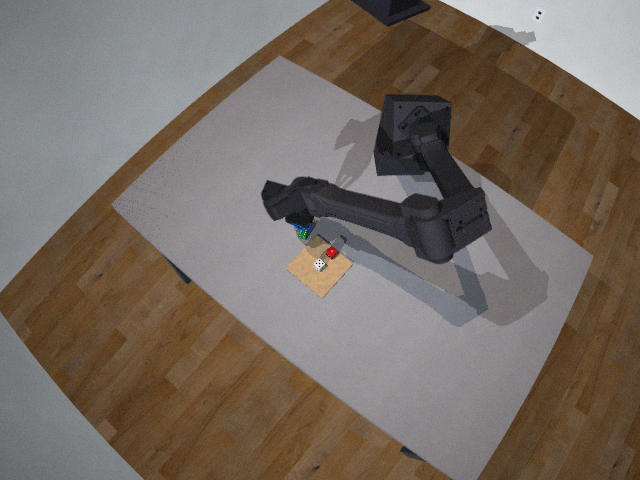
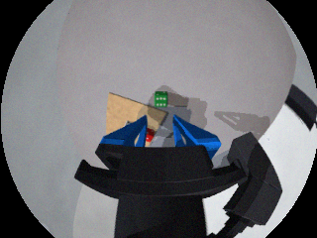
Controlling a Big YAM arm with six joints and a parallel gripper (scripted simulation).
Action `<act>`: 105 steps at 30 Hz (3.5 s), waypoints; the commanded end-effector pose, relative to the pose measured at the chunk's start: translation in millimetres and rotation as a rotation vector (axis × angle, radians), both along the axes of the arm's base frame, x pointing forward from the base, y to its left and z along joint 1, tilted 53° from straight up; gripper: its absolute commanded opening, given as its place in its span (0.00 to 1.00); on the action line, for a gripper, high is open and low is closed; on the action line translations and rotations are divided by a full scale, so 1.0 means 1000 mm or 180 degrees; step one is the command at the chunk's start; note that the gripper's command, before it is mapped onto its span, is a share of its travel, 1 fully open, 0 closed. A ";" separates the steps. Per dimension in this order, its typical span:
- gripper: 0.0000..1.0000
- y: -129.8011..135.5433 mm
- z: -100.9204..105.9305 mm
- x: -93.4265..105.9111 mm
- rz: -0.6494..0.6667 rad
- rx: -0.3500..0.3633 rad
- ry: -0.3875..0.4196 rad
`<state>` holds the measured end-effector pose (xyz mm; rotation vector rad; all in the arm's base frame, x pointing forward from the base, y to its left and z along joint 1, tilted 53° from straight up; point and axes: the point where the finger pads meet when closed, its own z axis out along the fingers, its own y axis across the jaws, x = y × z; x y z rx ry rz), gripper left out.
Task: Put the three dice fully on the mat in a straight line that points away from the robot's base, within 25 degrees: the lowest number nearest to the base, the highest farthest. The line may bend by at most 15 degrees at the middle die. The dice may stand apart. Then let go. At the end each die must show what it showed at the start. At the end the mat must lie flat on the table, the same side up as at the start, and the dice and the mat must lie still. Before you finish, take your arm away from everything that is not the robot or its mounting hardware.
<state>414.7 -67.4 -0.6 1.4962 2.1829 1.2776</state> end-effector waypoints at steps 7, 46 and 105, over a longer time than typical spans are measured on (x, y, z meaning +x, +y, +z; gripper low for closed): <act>0.39 0.005 -0.007 0.009 -0.0008 0.0005 0.0009; 0.39 0.022 -0.032 0.030 -0.0039 0.0009 0.0013; 0.39 0.018 -0.033 0.027 -0.0052 0.0013 0.0038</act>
